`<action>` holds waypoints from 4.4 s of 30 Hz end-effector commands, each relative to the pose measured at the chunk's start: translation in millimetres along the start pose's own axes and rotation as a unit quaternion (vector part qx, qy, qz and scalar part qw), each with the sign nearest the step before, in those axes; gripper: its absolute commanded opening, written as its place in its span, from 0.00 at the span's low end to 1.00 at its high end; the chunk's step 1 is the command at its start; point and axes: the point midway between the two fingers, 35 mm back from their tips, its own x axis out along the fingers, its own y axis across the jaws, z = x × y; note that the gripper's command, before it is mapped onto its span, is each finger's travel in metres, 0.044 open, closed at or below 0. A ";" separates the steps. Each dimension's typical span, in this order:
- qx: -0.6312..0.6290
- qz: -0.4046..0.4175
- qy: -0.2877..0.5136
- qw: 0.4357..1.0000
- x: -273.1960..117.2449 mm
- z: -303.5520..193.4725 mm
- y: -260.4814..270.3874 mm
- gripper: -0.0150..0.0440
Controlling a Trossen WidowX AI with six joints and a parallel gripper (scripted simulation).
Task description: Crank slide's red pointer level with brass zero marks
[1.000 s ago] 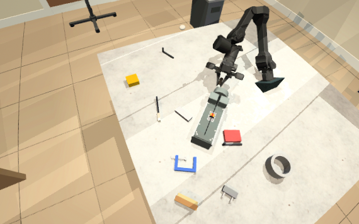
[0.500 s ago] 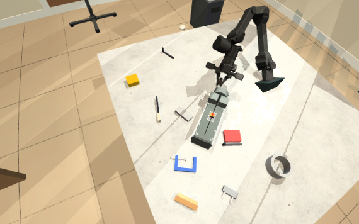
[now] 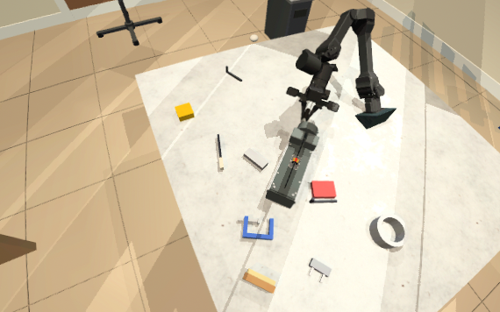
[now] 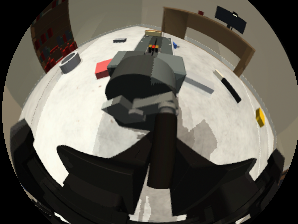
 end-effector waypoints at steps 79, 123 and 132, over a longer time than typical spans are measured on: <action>0.244 -0.180 0.058 0.951 -2.8 168.8 49.5 1.00; 0.254 -0.188 0.055 0.947 2.0 169.9 51.0 1.00; 0.175 -0.114 0.064 0.976 -24.9 142.1 25.4 1.00</action>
